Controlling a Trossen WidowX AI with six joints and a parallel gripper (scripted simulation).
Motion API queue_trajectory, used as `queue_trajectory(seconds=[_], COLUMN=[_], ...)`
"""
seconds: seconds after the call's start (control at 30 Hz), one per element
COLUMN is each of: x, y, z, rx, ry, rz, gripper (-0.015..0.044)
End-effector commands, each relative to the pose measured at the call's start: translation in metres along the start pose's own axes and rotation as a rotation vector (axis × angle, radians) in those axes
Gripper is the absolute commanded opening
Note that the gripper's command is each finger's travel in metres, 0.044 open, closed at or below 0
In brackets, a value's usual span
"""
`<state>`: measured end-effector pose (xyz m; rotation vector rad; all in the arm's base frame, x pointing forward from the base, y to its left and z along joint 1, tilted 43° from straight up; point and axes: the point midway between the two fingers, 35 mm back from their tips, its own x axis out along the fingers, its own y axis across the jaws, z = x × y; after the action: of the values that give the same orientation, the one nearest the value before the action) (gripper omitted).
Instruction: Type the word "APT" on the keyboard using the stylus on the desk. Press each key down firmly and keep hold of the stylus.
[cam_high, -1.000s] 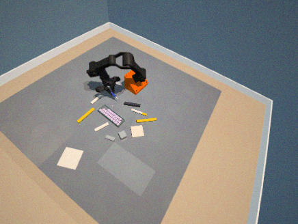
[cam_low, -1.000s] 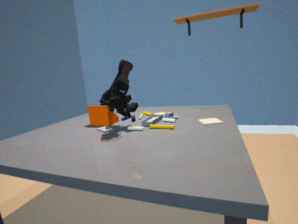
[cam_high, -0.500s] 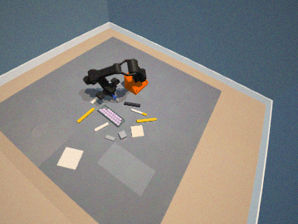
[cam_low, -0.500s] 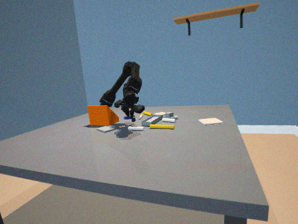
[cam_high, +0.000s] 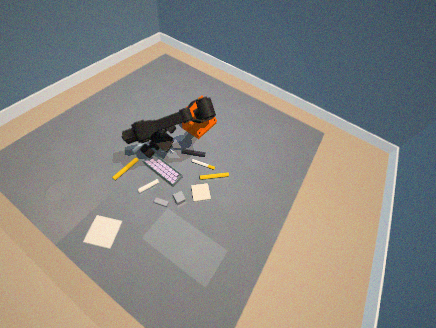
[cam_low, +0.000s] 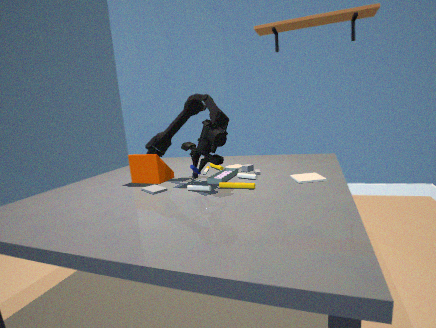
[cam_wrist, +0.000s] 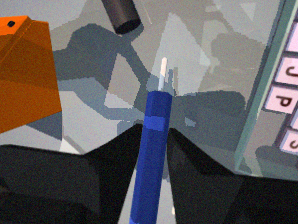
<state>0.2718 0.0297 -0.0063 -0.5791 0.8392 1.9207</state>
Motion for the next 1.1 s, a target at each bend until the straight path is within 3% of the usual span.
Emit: queue_trajectory(seconds=[0.0,0.5,1.07], x=[-0.01,-0.041,-0.087], y=[-0.007,-0.028,-0.04], z=[0.012,0.068,0.164], rx=[0.015,0.091,0.164], ry=[0.125,0.594,0.992], rz=[0.019,-0.021,-0.386], gripper=[0.0,0.0,0.0])
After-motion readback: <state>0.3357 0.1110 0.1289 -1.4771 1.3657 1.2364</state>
